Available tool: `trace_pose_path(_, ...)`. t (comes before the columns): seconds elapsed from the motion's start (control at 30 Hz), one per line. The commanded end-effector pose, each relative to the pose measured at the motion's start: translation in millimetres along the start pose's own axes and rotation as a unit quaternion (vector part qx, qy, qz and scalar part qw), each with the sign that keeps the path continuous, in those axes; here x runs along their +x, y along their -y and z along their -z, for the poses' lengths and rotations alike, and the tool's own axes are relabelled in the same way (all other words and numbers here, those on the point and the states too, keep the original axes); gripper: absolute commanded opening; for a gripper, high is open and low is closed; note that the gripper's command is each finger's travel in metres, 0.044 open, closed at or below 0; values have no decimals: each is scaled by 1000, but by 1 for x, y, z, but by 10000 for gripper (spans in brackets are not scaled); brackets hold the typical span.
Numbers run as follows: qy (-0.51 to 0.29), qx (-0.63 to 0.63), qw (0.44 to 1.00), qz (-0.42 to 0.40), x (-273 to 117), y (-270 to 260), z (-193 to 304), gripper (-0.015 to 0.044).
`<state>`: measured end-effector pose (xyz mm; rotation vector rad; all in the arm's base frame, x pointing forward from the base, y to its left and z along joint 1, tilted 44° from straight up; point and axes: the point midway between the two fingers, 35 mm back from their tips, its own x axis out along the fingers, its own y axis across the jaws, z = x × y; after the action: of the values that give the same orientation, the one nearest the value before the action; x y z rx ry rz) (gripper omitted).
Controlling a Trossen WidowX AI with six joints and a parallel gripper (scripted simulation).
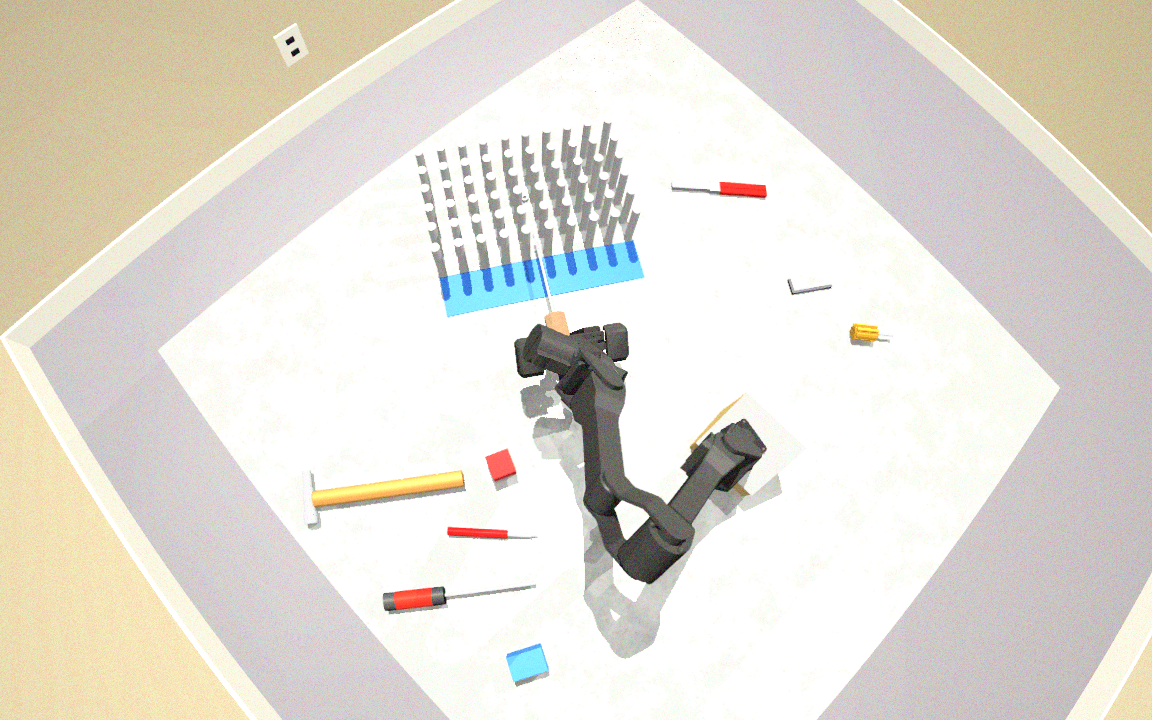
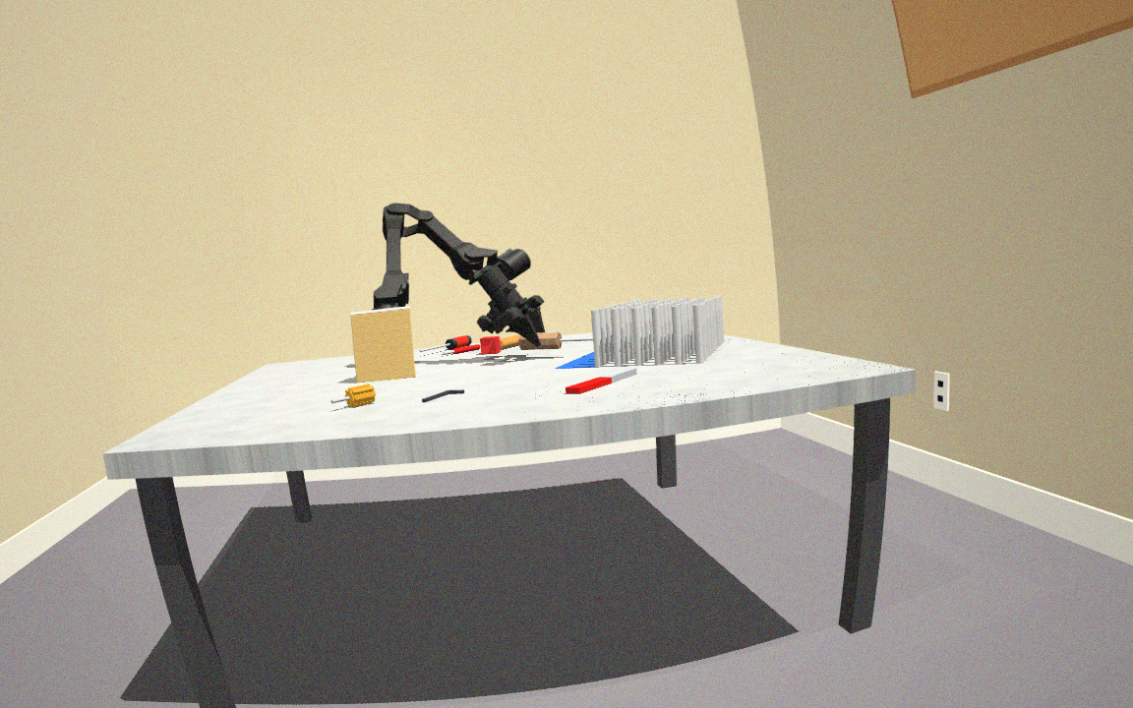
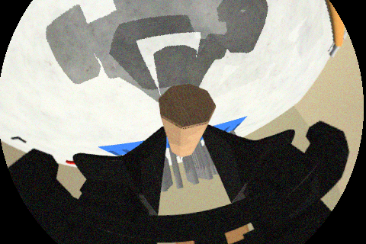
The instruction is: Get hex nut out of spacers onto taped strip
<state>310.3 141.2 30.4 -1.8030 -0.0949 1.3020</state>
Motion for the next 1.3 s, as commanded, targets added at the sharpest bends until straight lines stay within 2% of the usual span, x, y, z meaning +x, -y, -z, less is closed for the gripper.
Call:
trace_pose_path(0.0,-4,-2,1000,2,1,1,5,0)
trace_pose_path(1.27,-4,-3,1000,2,13,2,24,0)
